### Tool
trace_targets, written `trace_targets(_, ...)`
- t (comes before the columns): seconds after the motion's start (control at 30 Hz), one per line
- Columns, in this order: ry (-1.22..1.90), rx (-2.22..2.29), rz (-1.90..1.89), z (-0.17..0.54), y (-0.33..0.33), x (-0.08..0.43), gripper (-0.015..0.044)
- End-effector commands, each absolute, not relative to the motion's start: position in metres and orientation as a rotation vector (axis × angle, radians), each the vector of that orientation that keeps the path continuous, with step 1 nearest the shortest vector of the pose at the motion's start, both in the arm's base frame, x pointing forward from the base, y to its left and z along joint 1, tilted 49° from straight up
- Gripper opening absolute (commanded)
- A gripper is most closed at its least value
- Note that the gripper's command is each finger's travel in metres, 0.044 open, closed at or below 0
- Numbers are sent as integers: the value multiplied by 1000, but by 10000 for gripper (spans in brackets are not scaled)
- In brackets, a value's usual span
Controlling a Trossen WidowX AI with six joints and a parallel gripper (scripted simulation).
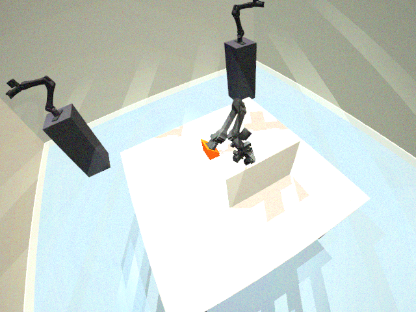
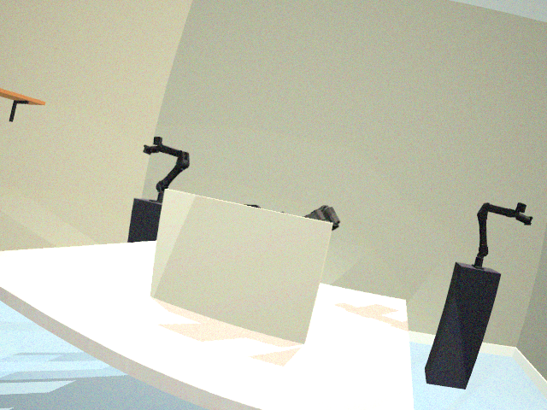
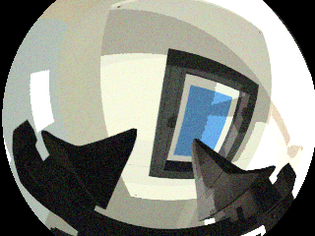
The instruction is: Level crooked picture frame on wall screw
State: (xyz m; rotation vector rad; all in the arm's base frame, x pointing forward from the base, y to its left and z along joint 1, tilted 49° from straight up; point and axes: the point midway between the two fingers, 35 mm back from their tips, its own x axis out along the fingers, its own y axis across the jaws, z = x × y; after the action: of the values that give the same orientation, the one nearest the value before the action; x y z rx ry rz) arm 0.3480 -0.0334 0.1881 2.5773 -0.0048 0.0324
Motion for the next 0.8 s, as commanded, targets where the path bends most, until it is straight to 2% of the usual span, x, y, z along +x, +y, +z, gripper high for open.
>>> trace_targets(0.0,-11,2573,37,190,-34,355,260)
trace_targets(0.77,-11,2573,40,190,-34,383,260)
